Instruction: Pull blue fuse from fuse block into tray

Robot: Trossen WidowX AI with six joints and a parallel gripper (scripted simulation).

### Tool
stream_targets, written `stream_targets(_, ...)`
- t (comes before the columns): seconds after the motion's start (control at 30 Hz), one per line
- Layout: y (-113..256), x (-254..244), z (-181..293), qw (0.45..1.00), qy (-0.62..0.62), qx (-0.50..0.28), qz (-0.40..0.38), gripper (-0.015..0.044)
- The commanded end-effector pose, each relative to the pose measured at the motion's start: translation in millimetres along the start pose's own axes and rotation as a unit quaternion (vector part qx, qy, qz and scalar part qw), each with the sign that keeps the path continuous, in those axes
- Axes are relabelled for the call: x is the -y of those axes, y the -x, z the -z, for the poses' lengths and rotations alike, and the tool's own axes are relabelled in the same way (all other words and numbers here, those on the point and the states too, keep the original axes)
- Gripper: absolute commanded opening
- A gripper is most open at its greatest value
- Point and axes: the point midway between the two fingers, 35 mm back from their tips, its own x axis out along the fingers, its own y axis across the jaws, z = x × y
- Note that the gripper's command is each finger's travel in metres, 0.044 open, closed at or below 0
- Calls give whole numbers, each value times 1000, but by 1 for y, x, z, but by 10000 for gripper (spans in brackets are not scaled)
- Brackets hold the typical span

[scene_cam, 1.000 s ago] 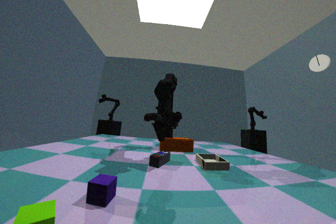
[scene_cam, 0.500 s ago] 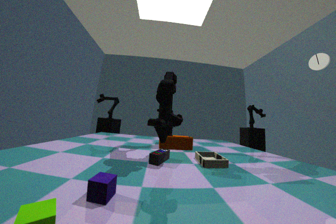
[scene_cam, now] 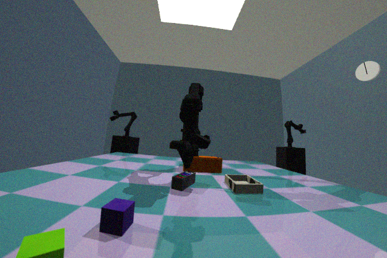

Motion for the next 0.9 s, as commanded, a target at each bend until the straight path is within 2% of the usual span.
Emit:
stream_targets(0.0, -6, -2, 1, 1000, 2, -3, -4, 69)
stream_targets(0.87, -18, -4, 2, 1000, 2, -3, -4, 69)
